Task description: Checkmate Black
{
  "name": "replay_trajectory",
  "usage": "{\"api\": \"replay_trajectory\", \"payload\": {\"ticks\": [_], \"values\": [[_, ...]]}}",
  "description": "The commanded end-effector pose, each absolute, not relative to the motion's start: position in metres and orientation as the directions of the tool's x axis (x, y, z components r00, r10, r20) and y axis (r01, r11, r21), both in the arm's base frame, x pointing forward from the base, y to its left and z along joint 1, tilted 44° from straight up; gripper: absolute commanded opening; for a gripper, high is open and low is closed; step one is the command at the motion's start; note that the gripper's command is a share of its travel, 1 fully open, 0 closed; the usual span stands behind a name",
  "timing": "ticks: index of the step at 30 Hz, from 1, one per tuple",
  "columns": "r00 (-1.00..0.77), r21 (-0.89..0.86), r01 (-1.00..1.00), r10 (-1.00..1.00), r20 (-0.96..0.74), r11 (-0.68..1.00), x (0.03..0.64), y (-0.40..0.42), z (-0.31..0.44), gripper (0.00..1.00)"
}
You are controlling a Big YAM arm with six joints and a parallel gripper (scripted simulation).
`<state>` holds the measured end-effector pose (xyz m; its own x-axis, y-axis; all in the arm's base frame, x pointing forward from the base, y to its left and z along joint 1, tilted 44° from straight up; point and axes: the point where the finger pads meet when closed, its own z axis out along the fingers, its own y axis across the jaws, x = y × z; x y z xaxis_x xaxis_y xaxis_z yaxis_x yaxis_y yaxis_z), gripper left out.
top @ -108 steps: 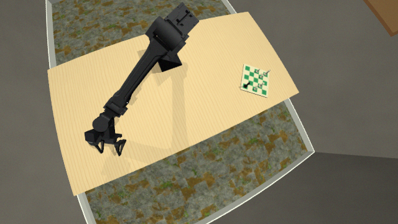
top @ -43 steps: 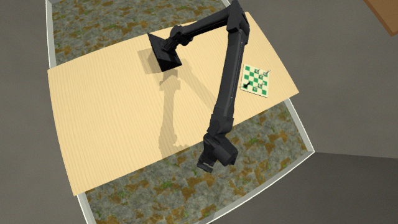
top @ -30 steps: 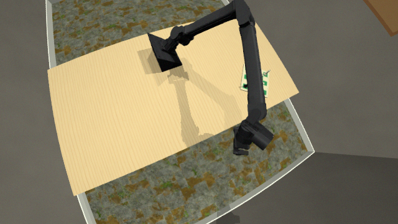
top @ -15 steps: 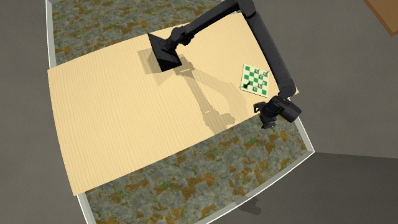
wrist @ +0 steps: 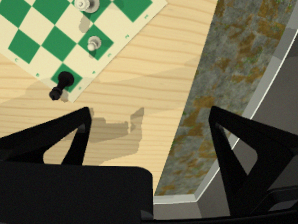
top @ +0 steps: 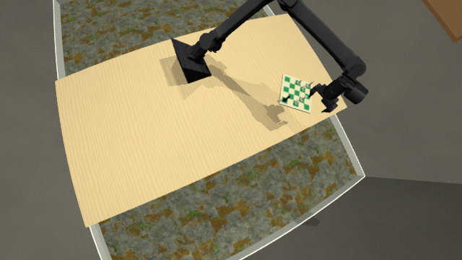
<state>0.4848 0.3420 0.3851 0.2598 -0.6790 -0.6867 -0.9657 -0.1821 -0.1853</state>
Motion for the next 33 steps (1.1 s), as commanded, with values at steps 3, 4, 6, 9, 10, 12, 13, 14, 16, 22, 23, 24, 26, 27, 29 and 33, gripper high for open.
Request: {"api": "replay_trajectory", "payload": {"ticks": [3, 4, 6, 9, 10, 12, 13, 14, 16, 22, 23, 24, 26, 27, 29, 33], "values": [[0.469, -0.302, -0.882, -0.600, -0.648, -0.362, 0.417, 0.370, 0.457, 1.00], [0.485, -0.308, -0.872, -0.590, -0.645, -0.380, 0.408, 0.371, 0.462, 1.00], [0.481, -0.277, -0.871, -0.593, -0.646, -0.405, 0.410, 0.379, 0.447, 1.00], [0.459, -0.250, -0.882, -0.608, -0.648, -0.398, 0.413, 0.370, 0.436, 1.00], [0.459, -0.250, -0.882, -0.608, -0.648, -0.398, 0.413, 0.370, 0.436, 1.00], [0.437, -0.231, -0.893, -0.623, -0.649, -0.385, 0.418, 0.362, 0.428, 1.00], [0.437, -0.231, -0.893, -0.623, -0.649, -0.385, 0.418, 0.362, 0.428, 1.00], [0.438, -0.234, -0.893, -0.622, -0.649, -0.385, 0.418, 0.363, 0.428, 1.00], [0.445, -0.241, -0.890, -0.618, -0.648, -0.388, 0.418, 0.365, 0.429, 1.00], [0.455, -0.256, -0.885, -0.611, -0.647, -0.389, 0.413, 0.364, 0.437, 1.00], [0.455, -0.256, -0.885, -0.611, -0.647, -0.389, 0.413, 0.364, 0.437, 1.00], [0.459, -0.257, -0.883, -0.609, -0.647, -0.392, 0.412, 0.366, 0.436, 1.00], [0.462, -0.255, -0.880, -0.603, -0.651, -0.400, 0.404, 0.384, 0.431, 1.00], [0.462, -0.255, -0.880, -0.603, -0.651, -0.400, 0.404, 0.384, 0.431, 1.00], [0.462, -0.254, -0.881, -0.603, -0.651, -0.400, 0.403, 0.390, 0.425, 1.00], [0.454, -0.241, -0.884, -0.607, -0.652, -0.401, 0.402, 0.410, 0.399, 1.00]]}}
